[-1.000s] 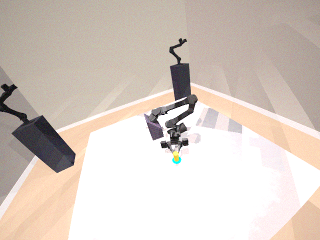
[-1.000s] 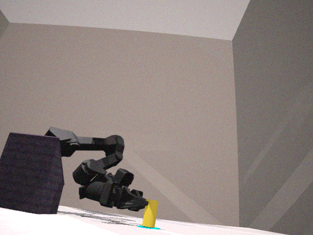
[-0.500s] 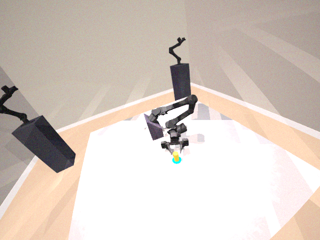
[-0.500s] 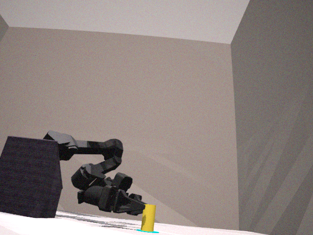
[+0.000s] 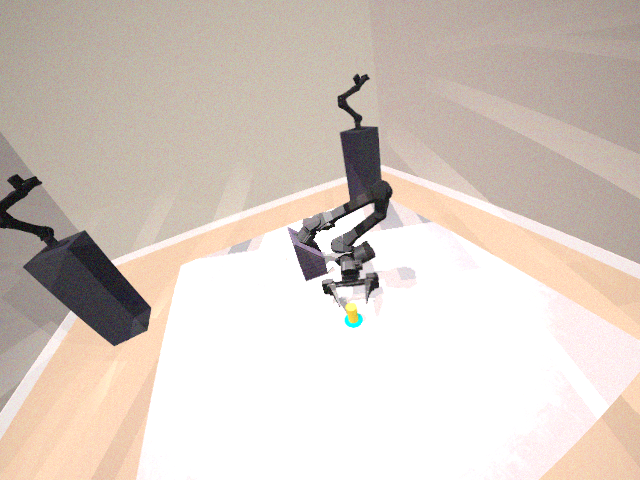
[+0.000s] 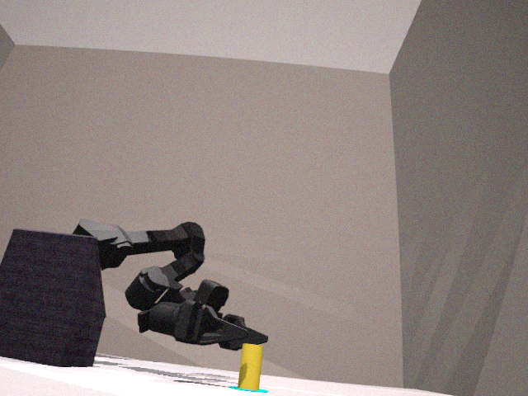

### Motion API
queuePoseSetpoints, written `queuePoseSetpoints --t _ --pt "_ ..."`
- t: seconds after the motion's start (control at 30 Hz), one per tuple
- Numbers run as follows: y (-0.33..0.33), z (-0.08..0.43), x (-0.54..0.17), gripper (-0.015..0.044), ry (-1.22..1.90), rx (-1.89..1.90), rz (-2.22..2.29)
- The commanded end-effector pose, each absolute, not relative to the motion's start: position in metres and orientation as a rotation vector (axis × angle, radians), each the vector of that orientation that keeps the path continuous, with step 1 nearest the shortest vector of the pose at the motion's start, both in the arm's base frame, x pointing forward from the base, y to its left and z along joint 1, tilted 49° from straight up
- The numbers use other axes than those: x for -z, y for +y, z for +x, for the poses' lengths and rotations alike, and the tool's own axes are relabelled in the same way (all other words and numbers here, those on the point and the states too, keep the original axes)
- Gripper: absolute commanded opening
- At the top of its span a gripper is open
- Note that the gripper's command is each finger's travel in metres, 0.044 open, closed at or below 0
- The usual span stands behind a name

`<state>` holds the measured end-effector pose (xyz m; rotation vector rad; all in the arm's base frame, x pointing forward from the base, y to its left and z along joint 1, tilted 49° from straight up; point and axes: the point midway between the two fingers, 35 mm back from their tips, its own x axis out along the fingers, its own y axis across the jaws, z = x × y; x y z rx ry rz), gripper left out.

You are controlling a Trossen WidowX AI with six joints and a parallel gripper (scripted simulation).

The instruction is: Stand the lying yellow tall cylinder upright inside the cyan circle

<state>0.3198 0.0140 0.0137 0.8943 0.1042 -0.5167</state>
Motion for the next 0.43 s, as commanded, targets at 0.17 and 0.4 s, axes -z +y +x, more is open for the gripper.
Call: queuePoseSetpoints --t 0.17,0.4 --pt "-0.016 0.311 -0.038 0.04 0.106 0.52 0.89" --pt "-0.036 0.301 -0.054 0.04 0.095 0.517 0.888"
